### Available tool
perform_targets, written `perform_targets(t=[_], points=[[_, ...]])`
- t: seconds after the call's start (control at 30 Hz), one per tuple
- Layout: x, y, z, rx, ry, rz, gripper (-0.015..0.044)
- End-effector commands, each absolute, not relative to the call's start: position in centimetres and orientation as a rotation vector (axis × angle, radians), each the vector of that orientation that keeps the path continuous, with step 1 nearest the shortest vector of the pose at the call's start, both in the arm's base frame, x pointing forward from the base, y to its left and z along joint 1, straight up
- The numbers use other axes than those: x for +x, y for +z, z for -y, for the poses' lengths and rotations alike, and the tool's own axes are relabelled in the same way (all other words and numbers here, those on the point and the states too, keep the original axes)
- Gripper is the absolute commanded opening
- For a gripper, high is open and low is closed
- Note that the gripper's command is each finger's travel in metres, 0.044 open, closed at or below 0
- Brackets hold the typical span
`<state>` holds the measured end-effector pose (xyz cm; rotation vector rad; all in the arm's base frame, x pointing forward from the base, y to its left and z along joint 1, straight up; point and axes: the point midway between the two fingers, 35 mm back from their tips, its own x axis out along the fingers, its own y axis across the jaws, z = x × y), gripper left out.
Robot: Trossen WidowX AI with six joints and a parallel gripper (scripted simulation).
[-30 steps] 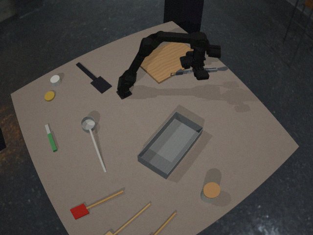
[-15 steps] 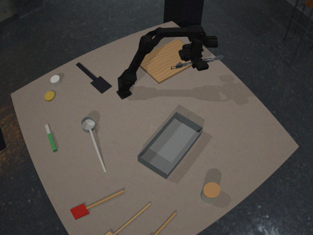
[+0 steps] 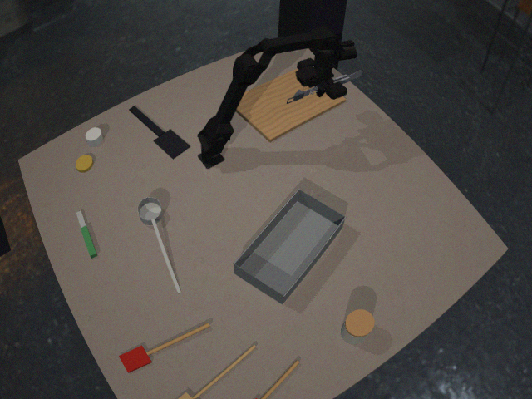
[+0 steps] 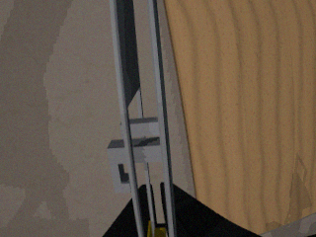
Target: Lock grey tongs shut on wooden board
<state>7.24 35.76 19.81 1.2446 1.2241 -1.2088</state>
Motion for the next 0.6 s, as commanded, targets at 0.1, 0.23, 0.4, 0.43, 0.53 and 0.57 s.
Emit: perform_targets(t=[0.1, 0.23, 0.4, 0.43, 0.53, 0.57], points=[[2.5, 20.0, -36.6, 1.173, -1.133, -1.281, -0.015], [0.0, 20.1, -36.8, 1.131, -1.093, -1.307, -0.015], [-3.2, 20.1, -36.7, 1.078, -1.042, -1.339, -0.015], [-3.8, 20.1, -36.7, 1.067, -1.033, -1.345, -0.015], [-5.7, 20.1, -36.5, 1.036, -1.003, -1.362, -0.015], [-6.3, 20.1, -36.4, 1.025, -0.993, -1.368, -0.015]])
